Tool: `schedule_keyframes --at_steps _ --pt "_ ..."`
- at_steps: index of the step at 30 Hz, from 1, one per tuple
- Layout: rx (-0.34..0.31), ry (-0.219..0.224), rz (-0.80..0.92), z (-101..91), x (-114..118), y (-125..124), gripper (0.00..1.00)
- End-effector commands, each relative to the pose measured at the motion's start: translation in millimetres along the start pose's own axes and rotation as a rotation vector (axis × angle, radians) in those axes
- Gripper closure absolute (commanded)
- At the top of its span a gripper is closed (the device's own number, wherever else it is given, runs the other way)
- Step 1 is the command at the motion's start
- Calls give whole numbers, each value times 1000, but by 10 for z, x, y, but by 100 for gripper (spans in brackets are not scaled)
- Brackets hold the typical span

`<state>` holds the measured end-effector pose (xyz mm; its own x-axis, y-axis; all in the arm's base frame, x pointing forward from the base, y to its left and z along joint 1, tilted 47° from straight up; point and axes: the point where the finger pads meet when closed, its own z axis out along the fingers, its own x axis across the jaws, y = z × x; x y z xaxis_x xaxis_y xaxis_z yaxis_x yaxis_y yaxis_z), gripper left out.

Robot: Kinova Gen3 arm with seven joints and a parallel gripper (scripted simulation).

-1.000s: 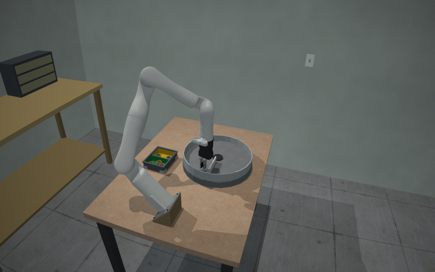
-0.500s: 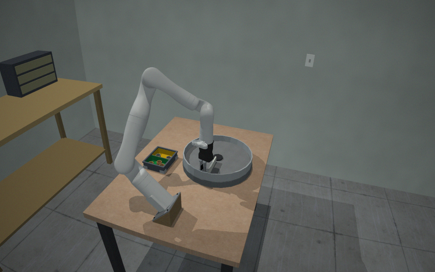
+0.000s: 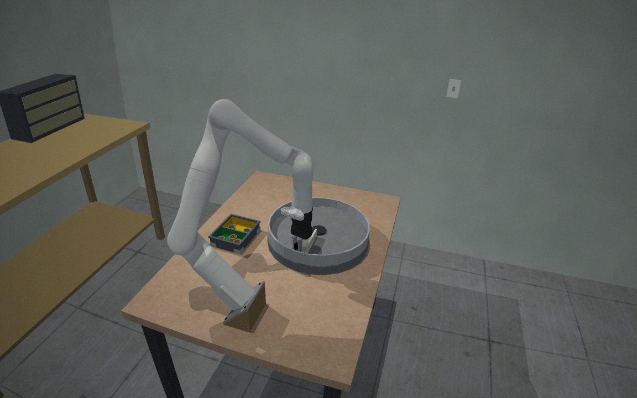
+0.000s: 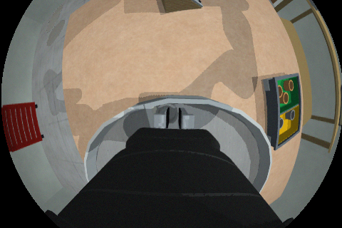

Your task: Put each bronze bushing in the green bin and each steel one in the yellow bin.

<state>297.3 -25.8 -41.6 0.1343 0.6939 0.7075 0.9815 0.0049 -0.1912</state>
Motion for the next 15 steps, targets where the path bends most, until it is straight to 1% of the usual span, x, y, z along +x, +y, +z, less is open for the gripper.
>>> schedule_keyframes --at_steps 1,15 --pt "2 1 1 38 1 -7 60" --pt "2 1 1 120 2 -8 60"
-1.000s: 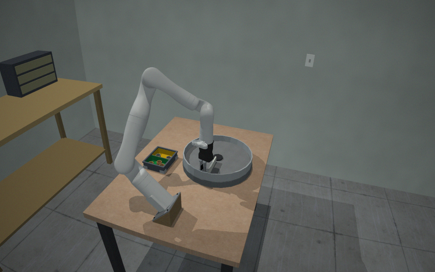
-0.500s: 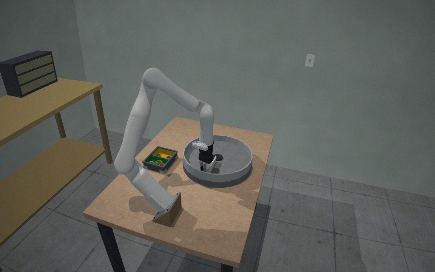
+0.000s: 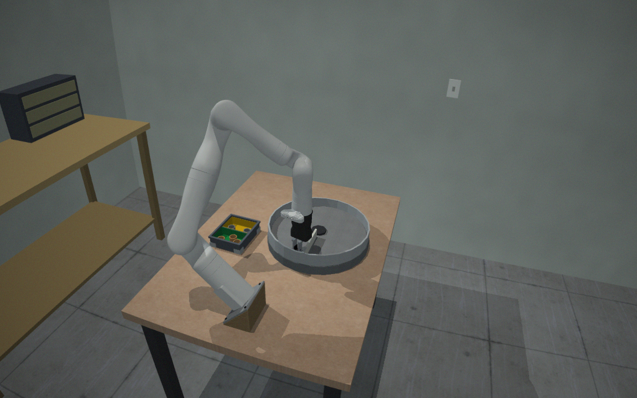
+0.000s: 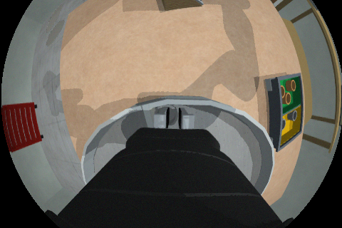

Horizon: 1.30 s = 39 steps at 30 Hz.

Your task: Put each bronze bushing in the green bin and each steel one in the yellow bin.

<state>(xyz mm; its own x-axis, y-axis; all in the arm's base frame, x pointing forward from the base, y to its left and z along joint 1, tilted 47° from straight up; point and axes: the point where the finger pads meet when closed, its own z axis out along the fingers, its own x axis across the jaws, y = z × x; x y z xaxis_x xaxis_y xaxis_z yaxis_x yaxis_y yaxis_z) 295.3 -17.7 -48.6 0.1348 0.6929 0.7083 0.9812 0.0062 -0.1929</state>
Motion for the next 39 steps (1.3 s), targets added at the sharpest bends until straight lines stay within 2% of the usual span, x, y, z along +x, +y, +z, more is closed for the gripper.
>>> schedule_keyframes --at_steps 1,13,14,39 --pt "0 0 1 24 -2 -1 60" --pt "0 0 1 65 -2 -1 60" --pt "0 0 0 64 -2 -1 100" --pt "0 1 0 65 4 0 100"
